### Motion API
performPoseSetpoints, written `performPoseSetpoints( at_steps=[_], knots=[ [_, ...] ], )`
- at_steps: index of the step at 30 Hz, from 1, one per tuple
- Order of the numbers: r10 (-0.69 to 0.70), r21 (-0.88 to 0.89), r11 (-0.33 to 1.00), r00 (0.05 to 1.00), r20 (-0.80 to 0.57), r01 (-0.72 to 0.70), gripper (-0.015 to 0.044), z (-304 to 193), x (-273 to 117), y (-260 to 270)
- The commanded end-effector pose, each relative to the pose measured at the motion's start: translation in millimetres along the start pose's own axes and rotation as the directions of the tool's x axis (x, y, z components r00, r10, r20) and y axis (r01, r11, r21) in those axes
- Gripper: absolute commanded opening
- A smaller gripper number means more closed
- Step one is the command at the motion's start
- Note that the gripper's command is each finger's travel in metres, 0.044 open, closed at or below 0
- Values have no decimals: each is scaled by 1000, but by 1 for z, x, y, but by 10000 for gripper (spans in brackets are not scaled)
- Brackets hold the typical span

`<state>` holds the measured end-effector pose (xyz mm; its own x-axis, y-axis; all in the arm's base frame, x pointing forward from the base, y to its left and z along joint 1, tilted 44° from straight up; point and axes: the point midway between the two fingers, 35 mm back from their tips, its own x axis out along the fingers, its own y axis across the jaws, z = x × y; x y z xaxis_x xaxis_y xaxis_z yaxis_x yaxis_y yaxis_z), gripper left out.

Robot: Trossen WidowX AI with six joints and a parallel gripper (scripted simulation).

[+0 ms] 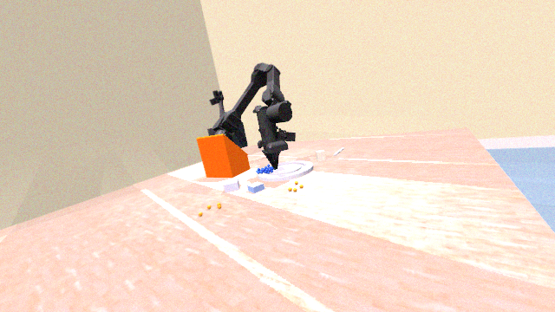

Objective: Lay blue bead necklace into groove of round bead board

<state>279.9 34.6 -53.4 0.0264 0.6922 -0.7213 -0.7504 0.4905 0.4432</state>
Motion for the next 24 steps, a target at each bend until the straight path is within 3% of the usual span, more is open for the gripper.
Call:
performPoseSetpoints(
  at_steps=[1,17,24],
  knots=[
    [0,0,1000,1000,0,0,26,0,0,0],
    [3,5,1000,1000,-1,-3,440,-1,-10,1],
    [12,16,1000,1000,-1,-12,440,-3,-13,4]
  ],
)
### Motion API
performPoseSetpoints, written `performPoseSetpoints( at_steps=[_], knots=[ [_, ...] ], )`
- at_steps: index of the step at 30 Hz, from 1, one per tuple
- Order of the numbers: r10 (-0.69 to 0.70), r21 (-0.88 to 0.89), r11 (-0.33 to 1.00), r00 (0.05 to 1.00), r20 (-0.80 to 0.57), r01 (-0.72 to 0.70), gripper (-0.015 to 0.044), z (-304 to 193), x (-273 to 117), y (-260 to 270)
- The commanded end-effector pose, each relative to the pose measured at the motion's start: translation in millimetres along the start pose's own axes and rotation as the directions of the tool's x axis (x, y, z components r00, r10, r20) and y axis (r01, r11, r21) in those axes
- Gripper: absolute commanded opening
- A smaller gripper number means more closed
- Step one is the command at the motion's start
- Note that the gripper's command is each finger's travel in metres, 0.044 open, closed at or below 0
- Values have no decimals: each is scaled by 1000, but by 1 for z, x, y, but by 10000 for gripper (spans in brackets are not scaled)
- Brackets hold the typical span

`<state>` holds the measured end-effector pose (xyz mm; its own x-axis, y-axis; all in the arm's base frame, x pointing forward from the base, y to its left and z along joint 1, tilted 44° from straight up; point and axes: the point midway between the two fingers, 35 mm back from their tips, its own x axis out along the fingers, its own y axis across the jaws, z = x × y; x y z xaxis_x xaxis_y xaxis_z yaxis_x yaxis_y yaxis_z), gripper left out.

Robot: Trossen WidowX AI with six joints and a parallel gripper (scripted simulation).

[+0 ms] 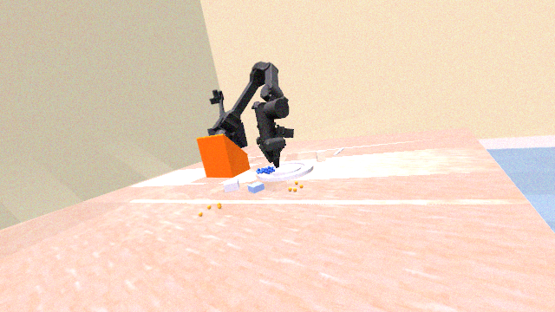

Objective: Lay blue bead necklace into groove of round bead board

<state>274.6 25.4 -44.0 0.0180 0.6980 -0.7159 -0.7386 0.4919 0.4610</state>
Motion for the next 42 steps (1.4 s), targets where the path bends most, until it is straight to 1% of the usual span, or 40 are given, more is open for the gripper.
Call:
performPoseSetpoints(
  at_steps=[1,42],
  knots=[
    [-2,-4,1000,1000,-1,2,440,0,-2,0],
    [-6,-8,1000,1000,-1,6,440,0,-7,0]
  ],
)
